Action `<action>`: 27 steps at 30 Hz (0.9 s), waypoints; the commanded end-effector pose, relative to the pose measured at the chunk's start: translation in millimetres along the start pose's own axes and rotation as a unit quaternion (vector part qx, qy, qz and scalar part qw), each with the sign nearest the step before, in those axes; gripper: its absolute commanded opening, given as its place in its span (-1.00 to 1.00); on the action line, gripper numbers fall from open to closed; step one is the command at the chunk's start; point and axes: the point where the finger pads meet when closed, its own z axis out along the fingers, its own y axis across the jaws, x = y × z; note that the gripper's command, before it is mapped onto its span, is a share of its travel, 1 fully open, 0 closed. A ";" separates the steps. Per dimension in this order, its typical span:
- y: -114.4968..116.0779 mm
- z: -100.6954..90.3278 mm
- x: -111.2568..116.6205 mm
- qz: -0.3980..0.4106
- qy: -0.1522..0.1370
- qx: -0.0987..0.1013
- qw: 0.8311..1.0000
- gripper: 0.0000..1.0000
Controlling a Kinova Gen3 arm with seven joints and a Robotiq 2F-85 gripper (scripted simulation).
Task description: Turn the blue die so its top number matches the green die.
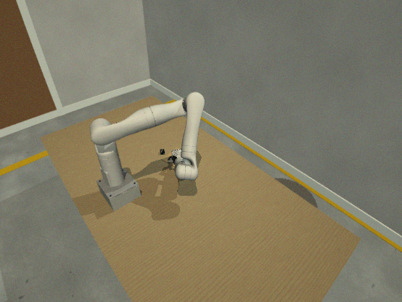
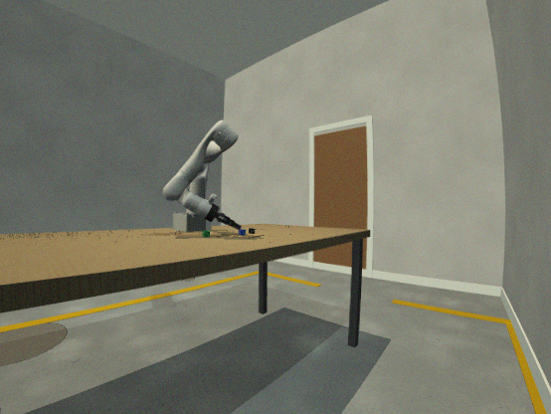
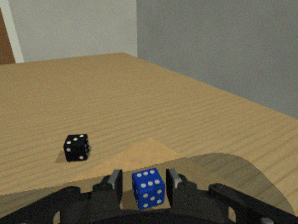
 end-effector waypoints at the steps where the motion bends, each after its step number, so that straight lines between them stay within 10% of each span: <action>1: 3.6 -10.3 -0.4 0.000 0.000 -0.007 1.000 -0.19; 27: 3.3 -39.4 44.7 0.000 0.000 -0.007 1.000 -0.19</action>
